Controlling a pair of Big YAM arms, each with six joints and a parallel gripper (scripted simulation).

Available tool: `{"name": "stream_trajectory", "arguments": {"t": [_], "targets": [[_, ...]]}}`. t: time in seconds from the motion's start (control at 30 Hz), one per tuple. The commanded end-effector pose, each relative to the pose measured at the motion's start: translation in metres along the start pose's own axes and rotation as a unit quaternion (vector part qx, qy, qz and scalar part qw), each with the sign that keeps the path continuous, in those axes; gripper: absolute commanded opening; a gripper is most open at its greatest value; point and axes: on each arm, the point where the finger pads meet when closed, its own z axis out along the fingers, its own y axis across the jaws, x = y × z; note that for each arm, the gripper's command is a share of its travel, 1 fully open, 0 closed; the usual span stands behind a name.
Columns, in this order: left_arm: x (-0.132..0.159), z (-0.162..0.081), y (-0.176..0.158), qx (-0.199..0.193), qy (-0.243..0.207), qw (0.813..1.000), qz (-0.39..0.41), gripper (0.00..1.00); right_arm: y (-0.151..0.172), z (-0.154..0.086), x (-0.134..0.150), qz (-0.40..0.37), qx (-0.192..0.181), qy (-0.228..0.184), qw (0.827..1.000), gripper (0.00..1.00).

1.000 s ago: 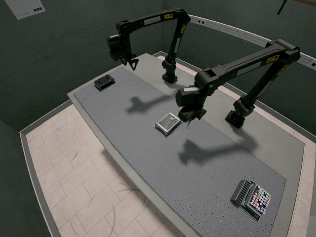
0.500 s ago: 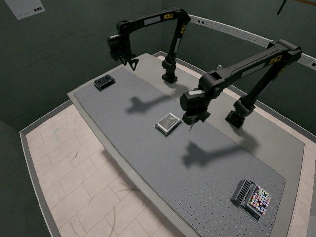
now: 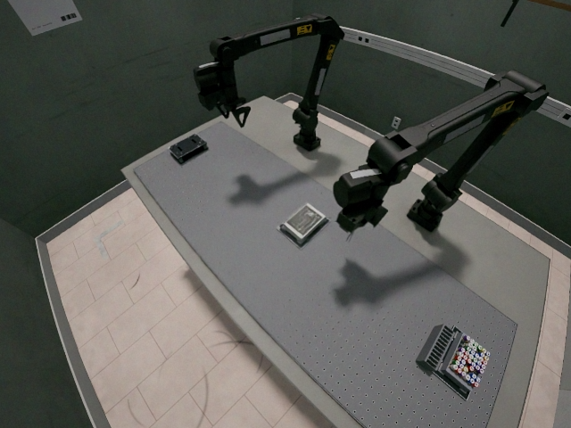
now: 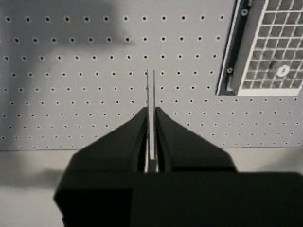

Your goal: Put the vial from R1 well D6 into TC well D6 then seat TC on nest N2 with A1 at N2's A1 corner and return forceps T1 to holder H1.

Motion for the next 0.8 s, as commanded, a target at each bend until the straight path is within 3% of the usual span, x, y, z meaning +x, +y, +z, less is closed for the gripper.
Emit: {"name": "stream_trajectory", "arguments": {"t": [0.0,0.77], "targets": [[-0.003,-0.009,0.008,0.007,-0.013,1.0,0.006,0.07,-0.002,-0.012,-0.007,0.004,0.005,-0.017,1.0,1.0],[-0.002,-0.009,0.044,0.004,-0.009,1.0,0.006,0.07,-0.002,-0.012,-0.007,0.004,0.005,-0.017,1.0,1.0]]}}
